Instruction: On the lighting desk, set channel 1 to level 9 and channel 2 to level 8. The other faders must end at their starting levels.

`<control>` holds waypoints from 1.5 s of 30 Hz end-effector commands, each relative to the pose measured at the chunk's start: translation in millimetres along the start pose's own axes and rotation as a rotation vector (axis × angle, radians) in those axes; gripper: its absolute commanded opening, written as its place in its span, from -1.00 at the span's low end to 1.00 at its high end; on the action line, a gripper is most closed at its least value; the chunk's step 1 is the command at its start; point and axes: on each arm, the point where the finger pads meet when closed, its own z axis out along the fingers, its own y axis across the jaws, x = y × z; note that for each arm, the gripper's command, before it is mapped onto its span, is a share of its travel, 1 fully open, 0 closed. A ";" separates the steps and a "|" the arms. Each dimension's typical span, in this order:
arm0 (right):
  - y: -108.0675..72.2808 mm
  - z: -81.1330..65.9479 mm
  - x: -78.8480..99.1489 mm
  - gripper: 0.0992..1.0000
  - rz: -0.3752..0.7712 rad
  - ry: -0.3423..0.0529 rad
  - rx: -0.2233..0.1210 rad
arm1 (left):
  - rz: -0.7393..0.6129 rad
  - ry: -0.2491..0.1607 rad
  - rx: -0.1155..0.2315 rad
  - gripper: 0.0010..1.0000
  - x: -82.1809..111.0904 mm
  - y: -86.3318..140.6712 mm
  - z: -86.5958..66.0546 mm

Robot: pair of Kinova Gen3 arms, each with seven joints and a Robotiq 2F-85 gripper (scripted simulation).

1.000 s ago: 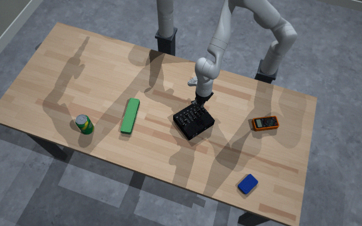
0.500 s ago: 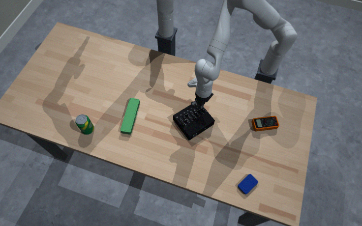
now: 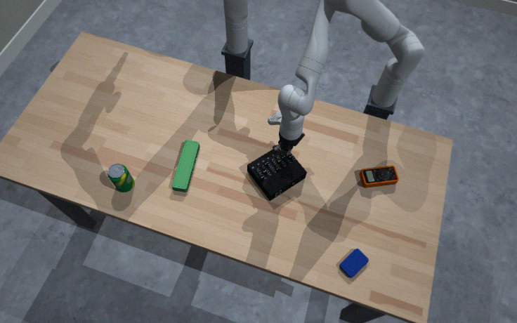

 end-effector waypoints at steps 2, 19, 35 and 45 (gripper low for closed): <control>0.0 -0.7 -0.4 1.00 0.000 -0.002 0.000 | 0.000 0.000 0.002 -0.80 0.0 -0.5 -0.8; 0.0 -0.7 -0.4 1.00 0.000 -0.002 0.000 | 0.000 0.000 0.002 -0.80 -4.2 -0.5 -0.8; 0.0 -0.7 -0.4 1.00 0.000 -0.002 0.000 | 0.000 0.000 0.002 -0.80 -12.8 -0.5 -0.8; 0.0 -0.7 -0.4 1.00 0.000 -0.002 0.000 | 0.000 0.000 0.002 -0.80 -14.9 -0.5 -0.8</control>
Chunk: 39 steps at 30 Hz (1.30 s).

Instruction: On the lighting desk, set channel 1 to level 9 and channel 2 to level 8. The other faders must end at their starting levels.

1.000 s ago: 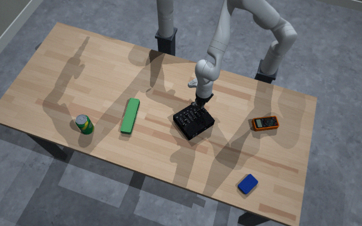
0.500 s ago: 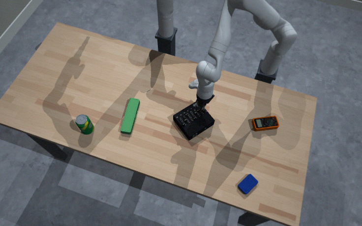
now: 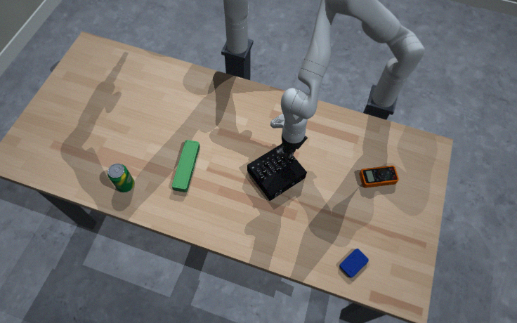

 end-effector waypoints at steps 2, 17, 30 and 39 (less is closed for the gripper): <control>0.0 -0.7 -0.4 1.00 0.000 -0.002 0.000 | 0.000 0.000 0.002 -0.80 -0.4 -0.5 -0.9; 0.0 -0.7 -0.4 1.00 0.000 -0.002 0.000 | 0.000 0.000 0.002 -0.80 -0.5 -0.5 -0.9; 0.0 -0.7 -0.4 1.00 0.000 -0.002 0.000 | 0.000 0.000 0.002 -0.80 2.5 -0.5 -0.9; 0.0 -0.7 -0.4 1.00 0.000 -0.002 0.000 | 0.000 0.000 0.002 -0.80 5.5 -0.5 -0.9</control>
